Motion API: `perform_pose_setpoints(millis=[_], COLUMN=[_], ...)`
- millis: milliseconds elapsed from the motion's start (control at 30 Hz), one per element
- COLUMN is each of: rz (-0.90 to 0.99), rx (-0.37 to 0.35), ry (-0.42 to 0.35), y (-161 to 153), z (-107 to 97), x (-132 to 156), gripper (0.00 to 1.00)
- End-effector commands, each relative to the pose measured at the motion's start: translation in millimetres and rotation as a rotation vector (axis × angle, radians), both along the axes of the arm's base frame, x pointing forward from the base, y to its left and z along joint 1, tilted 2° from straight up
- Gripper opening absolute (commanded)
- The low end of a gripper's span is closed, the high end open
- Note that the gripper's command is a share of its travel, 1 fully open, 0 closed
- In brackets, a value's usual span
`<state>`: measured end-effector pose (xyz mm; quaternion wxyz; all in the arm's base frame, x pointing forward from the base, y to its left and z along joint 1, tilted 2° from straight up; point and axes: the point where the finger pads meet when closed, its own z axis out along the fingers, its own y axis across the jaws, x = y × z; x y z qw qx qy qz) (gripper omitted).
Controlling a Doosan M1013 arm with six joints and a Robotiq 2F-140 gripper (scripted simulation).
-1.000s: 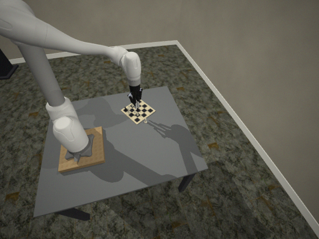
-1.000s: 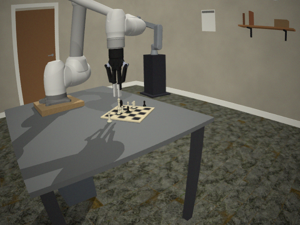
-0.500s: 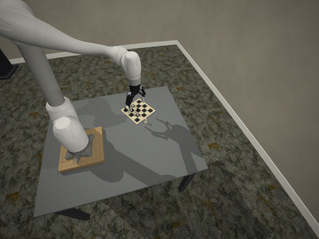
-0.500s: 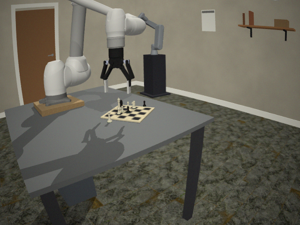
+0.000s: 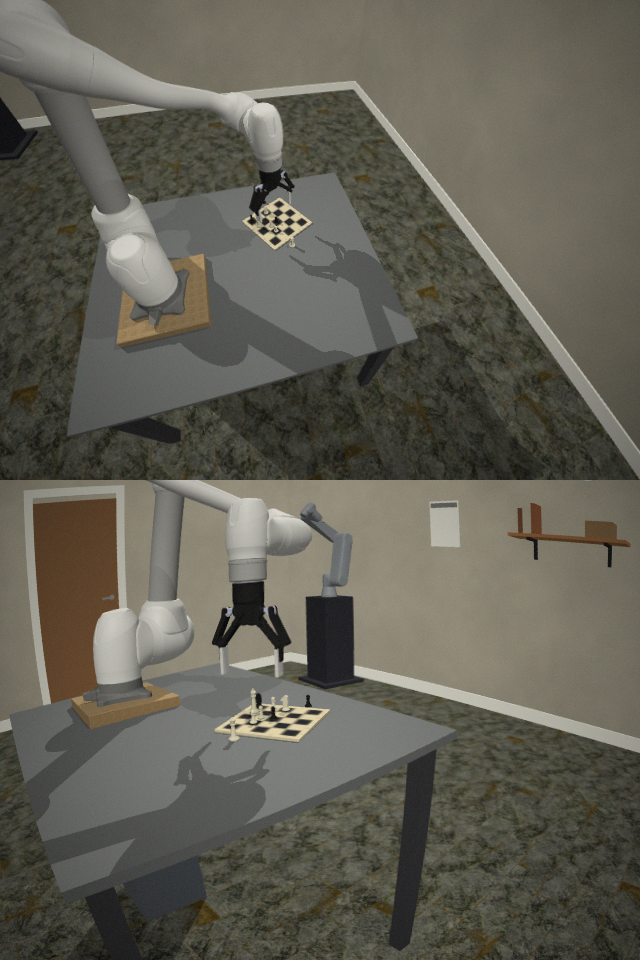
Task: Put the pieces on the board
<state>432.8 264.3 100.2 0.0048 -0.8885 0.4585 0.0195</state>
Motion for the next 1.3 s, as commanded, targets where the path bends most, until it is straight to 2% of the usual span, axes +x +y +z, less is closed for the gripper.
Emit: perform_pose_setpoints(millis=[0,167,367,433,467,800,933,1000,1033,1200,1233,1267], rz=[-0.063,-0.307,-0.645,-0.645,-0.79,-1.26,-1.454,-1.454,-1.598,-1.822,-1.855,-1.855], rx=[-0.002,-0.009,-0.011,-0.011,-0.015,-0.006,-0.012,-0.012,-0.023,-0.05,-0.056,-0.056], ry=[0.002,0.008,0.022,0.022,0.027,0.069,0.082,0.082,0.082,0.059,0.05,0.05], y=[6,30,77,77,86,165,180,180,182,186,186,186], z=[0,0,-1,-1,-1,-4,-5,-5,-5,-5,-5,-5], x=[0,-2,-9,-9,-11,-35,-42,-42,-43,-44,-44,-44], gripper=[1.0,1.0,1.0,1.0,1.0,1.0,1.0,1.0,1.0,1.0,0.2,0.2])
